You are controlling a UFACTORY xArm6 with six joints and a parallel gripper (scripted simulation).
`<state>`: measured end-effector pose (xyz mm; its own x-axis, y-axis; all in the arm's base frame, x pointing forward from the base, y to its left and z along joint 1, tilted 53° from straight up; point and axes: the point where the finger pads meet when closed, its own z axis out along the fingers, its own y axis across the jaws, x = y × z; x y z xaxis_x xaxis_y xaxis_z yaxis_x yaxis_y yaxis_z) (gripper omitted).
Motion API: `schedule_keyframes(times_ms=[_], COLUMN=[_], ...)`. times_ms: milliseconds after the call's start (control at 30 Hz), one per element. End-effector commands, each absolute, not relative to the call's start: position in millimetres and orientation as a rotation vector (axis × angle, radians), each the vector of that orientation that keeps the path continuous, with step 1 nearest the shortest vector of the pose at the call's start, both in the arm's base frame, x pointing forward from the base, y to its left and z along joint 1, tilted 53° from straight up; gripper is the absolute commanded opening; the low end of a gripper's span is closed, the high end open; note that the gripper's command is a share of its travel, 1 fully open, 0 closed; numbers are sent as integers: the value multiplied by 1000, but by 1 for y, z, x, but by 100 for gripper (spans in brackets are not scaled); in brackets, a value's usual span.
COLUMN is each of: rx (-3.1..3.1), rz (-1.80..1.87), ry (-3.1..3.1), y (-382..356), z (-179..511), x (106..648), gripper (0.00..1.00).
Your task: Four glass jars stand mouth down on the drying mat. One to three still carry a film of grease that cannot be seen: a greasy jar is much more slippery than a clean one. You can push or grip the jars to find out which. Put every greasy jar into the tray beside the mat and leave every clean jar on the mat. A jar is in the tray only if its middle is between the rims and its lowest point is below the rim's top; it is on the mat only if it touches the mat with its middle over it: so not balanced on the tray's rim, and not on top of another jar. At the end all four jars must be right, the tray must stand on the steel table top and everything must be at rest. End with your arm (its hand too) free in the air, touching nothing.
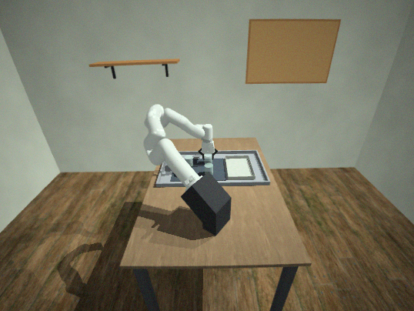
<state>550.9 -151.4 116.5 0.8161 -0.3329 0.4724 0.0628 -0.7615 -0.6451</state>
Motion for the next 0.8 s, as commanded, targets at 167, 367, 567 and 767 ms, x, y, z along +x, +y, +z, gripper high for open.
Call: schedule_keyframes(times_ms=[167,367,567,767], rx=[-2324,-2324,-2324,-2324], rz=[-769,-769,-769,-769], ry=[198,198,198,198], y=[-154,-163,-170,-177], z=[119,129,136,144], x=[550,541,533,525], gripper=[0,0,0,0])
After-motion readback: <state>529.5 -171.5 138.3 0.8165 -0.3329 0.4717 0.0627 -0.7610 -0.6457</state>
